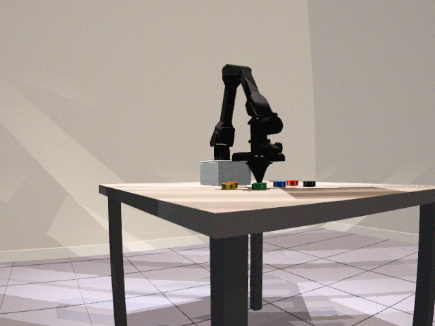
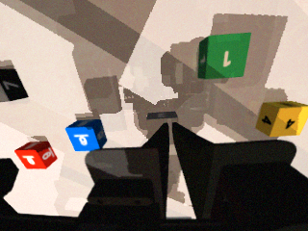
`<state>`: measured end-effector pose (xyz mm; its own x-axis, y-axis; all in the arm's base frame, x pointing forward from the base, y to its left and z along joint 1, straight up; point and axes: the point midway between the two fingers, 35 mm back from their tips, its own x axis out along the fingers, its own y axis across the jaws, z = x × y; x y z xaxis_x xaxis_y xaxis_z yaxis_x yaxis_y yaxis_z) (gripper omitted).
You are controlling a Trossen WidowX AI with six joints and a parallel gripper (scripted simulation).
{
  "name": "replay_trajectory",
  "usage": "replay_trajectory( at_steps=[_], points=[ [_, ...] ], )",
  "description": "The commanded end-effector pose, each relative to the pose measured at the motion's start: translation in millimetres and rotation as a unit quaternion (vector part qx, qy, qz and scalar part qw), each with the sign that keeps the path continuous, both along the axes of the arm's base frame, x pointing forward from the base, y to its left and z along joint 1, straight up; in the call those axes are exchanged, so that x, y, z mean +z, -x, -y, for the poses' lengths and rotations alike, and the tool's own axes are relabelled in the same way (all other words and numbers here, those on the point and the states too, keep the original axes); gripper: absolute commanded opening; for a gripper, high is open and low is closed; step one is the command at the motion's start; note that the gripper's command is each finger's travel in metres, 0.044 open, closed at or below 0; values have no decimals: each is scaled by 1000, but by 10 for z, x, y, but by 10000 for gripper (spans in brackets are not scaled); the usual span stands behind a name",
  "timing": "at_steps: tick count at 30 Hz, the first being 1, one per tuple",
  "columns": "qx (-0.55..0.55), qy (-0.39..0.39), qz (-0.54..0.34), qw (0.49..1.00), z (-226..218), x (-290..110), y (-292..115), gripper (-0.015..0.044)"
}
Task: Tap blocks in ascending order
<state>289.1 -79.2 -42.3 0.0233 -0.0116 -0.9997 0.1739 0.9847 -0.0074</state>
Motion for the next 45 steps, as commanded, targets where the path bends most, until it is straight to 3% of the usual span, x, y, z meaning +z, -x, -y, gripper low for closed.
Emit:
replay_trajectory(
  at_steps=[1, 9, 13, 15, 22, 29, 36, 38, 42, 45],
  points=[
    [-1, -1, 0, 1000, -2, 89, -1, 20],
    [-3, -2, 0, 1000, -7, 309, 4, 20],
    [-3, -2, 0, 1000, -8, 953, 3, 20],
    [-3, -2, 0, 1000, -14, 1089, 22, 20],
    [-3, -1, 0, 1000, 2, 1090, 40, 20],
    [-3, 1, -3, 1000, 465, 1078, 797, 20],
    [-3, 1, -4, 1000, 494, 1072, 877, 20],
    [-3, 1, -3, 1000, 507, 932, 857, 20],
    [-3, 1, -4, 1000, 505, 290, 863, 20],
    [-3, 1, -4, 1000, 502, 258, 868, 20]
  ],
)
